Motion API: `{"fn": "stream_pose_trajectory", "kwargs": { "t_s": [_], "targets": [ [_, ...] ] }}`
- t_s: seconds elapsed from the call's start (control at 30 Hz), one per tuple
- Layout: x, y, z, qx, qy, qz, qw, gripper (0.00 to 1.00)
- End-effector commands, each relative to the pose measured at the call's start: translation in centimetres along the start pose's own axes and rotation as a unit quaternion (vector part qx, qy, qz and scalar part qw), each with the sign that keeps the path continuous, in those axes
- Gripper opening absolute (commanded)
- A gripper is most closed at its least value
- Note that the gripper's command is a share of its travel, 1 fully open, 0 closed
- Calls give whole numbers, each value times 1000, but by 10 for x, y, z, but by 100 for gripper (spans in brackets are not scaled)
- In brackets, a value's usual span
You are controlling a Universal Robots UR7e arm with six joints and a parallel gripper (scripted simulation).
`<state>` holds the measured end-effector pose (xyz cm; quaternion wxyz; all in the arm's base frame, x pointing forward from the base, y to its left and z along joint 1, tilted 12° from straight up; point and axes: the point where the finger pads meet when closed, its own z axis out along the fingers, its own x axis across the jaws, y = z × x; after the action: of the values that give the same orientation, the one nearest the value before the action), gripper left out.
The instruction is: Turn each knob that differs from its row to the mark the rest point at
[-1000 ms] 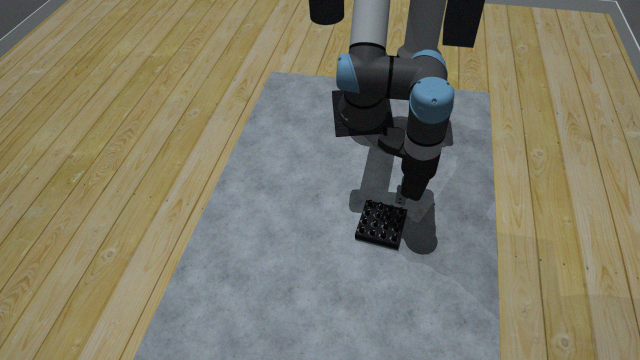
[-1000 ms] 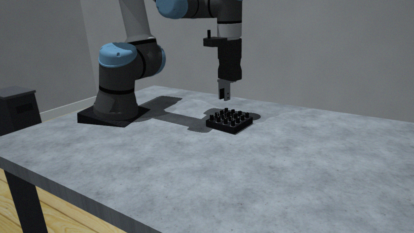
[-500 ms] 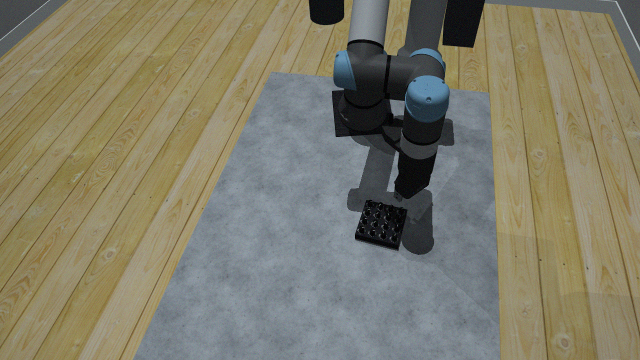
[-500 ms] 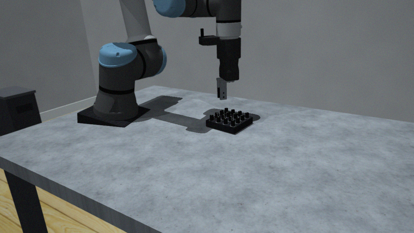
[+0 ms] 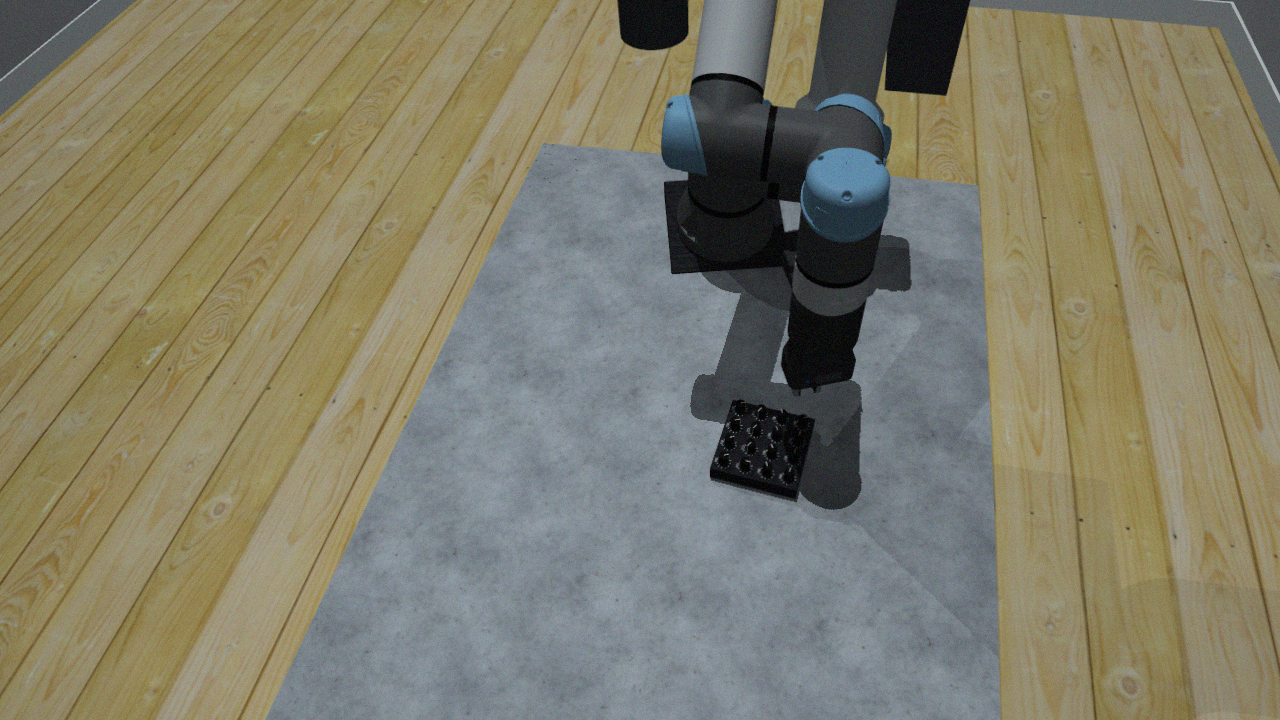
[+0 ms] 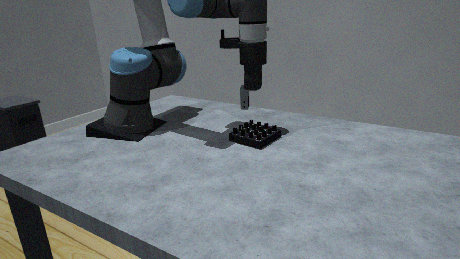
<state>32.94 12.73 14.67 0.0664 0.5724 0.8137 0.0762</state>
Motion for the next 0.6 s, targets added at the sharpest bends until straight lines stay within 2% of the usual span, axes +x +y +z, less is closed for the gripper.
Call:
{"fn": "stream_pose_trajectory", "kwargs": {
  "t_s": [0.0, 0.23, 0.53, 0.57],
  "targets": [
    [1, 0, -1, 1, -3, 61, 998, 46],
    [3, 0, -3, 0, -3, 175, 985, 46],
    [4, 2, -5, 0, -3, 319, 948, 46],
    [4, 2, -5, 0, -3, 319, 948, 46]
  ]
}}
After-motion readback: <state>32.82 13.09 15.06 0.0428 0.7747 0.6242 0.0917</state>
